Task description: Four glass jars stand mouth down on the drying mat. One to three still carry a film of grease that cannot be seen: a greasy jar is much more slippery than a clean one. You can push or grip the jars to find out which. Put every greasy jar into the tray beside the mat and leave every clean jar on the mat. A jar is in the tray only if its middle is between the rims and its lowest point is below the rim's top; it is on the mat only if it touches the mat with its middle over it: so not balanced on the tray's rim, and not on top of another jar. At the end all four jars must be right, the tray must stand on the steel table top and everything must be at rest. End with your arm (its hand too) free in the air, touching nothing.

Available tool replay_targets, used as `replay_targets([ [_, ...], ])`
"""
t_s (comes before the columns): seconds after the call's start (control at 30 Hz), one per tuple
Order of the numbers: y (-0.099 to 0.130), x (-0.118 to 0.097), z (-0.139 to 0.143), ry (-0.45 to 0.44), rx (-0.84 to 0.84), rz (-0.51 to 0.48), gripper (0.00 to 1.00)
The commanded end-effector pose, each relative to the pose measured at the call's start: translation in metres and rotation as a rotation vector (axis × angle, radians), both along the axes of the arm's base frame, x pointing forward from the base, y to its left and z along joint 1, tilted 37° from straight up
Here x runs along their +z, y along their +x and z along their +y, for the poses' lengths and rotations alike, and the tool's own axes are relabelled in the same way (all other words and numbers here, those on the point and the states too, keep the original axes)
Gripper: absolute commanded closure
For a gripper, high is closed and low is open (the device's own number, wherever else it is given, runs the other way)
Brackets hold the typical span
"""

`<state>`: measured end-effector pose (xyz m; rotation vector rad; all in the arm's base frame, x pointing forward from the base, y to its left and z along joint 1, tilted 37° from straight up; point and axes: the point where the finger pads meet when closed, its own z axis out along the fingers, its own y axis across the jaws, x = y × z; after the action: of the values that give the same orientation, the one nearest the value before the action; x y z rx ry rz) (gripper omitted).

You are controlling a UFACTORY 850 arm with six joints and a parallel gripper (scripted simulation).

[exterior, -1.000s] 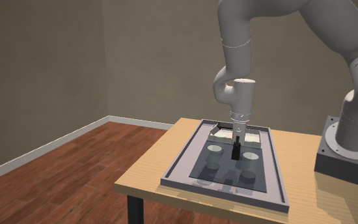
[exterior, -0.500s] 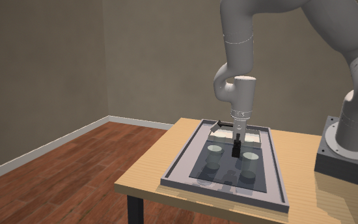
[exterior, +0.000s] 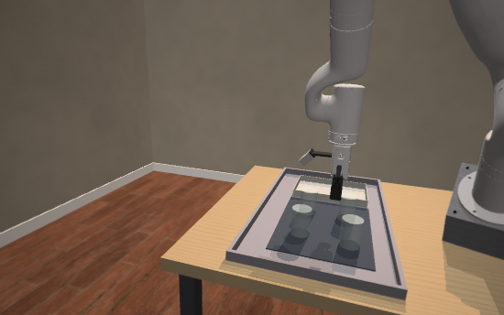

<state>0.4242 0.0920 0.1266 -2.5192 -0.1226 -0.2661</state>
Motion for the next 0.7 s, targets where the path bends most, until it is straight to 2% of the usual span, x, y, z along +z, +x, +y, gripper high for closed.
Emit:
replay_targets([
  [0.0, -0.004, -0.020, -0.030, 0.001, 0.000, 0.003, 0.00],
  [0.07, -0.004, -0.020, -0.030, 0.001, 0.000, 0.003, 0.00],
  [0.57, -0.017, -0.092, -0.128, 0.001, 0.000, 0.003, 0.00],
  [0.67, -0.018, -0.097, -0.135, 0.001, 0.000, 0.003, 0.00],
])
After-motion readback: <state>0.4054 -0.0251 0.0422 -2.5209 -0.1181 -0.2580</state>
